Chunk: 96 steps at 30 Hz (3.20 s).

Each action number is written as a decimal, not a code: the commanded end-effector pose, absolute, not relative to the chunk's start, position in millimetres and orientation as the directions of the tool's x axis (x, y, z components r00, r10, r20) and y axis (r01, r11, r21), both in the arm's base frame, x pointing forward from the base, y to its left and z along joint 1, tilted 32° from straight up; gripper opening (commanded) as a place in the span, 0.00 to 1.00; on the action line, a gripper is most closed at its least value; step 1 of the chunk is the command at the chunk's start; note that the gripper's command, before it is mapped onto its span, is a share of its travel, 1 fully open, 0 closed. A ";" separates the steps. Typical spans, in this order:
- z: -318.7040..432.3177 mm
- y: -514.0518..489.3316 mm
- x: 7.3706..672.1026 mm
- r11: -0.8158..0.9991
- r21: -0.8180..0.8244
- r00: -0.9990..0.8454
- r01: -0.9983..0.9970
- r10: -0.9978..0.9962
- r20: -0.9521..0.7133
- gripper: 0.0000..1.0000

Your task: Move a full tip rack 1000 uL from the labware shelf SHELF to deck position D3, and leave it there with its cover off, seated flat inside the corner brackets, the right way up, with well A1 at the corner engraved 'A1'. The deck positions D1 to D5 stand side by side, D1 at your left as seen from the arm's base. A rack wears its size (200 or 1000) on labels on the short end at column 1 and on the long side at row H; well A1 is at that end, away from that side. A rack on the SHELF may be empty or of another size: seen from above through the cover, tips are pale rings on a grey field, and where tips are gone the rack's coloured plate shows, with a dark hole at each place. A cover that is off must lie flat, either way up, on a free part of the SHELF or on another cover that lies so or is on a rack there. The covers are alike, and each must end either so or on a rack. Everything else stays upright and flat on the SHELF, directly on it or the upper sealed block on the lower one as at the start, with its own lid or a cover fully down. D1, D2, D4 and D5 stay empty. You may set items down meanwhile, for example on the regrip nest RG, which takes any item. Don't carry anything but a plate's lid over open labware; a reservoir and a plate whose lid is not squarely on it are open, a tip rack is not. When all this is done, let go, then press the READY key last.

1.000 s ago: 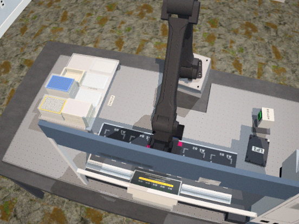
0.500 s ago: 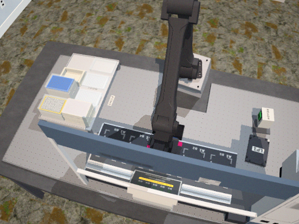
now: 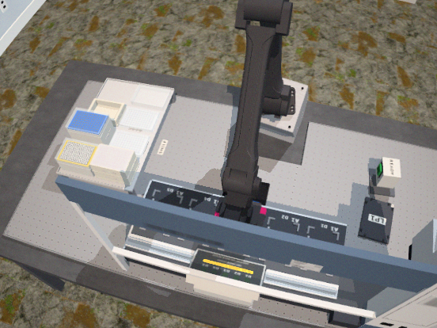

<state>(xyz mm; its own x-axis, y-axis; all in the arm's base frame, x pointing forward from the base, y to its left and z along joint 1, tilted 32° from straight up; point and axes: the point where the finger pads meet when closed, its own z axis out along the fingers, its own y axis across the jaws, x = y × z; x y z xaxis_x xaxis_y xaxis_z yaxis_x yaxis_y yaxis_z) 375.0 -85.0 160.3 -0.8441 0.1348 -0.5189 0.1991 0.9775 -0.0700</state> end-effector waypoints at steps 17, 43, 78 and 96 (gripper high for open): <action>163.8 -91.2 378.1 0.977 -0.077 -0.831 0.200 0.128 -0.541 0.00; 155.1 -92.4 382.4 0.977 -0.077 -0.833 0.200 0.128 -0.538 0.00; 167.2 -88.8 386.7 0.977 -0.072 -0.822 0.200 0.127 -0.555 0.00; 167.1 -88.8 386.6 0.977 -0.072 -0.822 0.200 0.127 -0.555 1.00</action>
